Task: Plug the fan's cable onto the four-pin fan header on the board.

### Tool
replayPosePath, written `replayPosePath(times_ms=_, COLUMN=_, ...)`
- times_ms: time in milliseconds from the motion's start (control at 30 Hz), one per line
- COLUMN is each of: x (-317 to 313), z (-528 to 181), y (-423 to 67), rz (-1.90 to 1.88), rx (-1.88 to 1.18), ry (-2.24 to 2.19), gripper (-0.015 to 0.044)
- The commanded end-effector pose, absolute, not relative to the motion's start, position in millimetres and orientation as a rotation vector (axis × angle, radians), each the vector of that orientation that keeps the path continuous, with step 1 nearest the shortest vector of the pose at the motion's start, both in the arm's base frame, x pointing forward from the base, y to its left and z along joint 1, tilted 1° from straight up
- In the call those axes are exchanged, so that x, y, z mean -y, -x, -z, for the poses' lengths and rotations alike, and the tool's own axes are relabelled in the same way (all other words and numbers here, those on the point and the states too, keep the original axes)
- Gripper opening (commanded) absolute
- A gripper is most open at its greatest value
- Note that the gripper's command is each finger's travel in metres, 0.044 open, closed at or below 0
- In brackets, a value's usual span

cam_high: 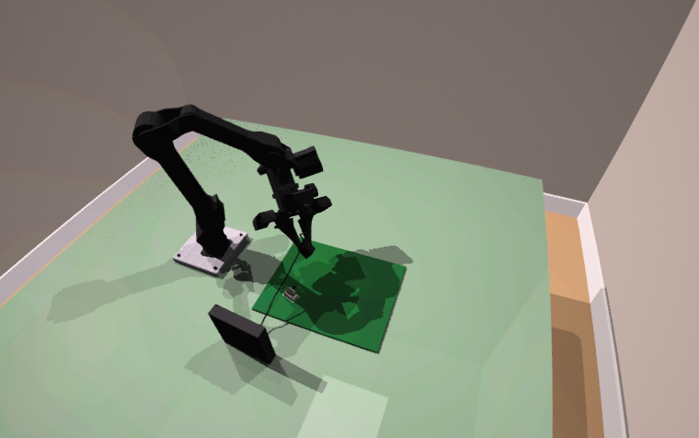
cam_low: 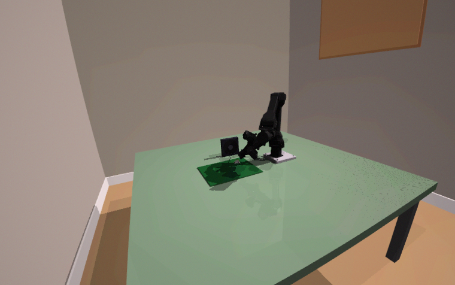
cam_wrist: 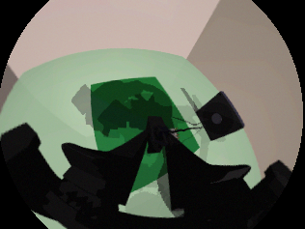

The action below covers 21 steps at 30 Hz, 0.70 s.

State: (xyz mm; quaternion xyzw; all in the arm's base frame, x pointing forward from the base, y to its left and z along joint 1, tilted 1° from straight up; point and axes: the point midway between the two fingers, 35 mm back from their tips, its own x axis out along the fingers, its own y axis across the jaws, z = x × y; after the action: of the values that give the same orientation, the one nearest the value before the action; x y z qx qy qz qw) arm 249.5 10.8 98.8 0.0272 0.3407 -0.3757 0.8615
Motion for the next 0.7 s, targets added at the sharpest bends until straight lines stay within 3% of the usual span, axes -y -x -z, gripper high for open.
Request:
replayPosePath(times_ms=0, x=-12, z=-100, y=-247, rz=0.786, rx=-0.646, ry=-0.052, gripper=0.0000)
replayPosePath(times_ms=667, x=-21, z=-109, y=-231, rz=0.731, rx=-0.279, ry=-0.046, gripper=0.0000)
